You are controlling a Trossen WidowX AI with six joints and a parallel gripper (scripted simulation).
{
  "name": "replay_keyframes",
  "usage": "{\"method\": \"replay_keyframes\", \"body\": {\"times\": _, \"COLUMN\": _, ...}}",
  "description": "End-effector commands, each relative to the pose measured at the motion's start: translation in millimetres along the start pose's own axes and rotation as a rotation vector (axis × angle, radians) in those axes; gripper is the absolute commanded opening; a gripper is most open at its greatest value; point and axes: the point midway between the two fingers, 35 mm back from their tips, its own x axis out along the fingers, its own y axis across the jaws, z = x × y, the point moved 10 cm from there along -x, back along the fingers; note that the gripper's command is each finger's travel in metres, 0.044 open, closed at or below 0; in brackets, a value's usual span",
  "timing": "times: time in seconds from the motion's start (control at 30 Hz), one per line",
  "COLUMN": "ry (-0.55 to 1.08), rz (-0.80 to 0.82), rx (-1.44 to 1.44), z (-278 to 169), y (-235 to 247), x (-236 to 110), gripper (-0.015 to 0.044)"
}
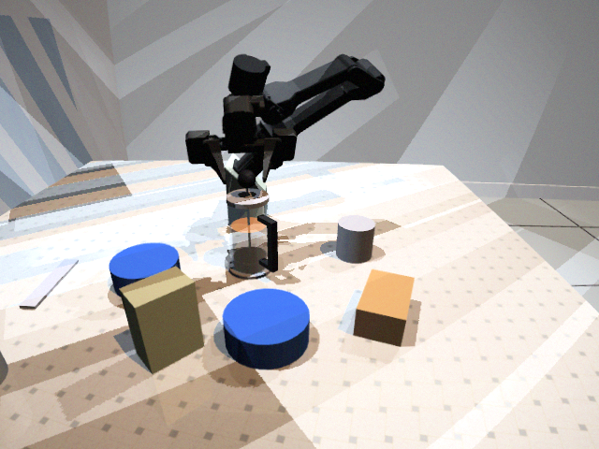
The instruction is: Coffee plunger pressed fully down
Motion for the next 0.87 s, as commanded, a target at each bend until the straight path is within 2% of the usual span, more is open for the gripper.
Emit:
{"method": "replay_keyframes", "body": {"times": 0.0, "ry": -0.001, "rz": -0.006, "rx": -0.001, "z": 0, "y": 0, "x": 0, "gripper": 0.0389}}
{"method": "replay_keyframes", "body": {"times": 0.07, "ry": -0.001, "rz": -0.006, "rx": -0.001, "z": 0, "y": 0, "x": 0, "gripper": 0.044}}
{"method": "replay_keyframes", "body": {"times": 0.4, "ry": 0.015, "rz": -0.025, "rx": 0.001, "z": 16, "y": -6, "x": -8, "gripper": 0.044}}
{"method": "replay_keyframes", "body": {"times": 0.7, "ry": 0.018, "rz": -0.013, "rx": 0.018, "z": 57, "y": 2, "x": -51, "gripper": 0.044}}
{"method": "replay_keyframes", "body": {"times": 0.83, "ry": 0.012, "rz": -0.011, "rx": 0.02, "z": 60, "y": 4, "x": -55, "gripper": 0.044}}
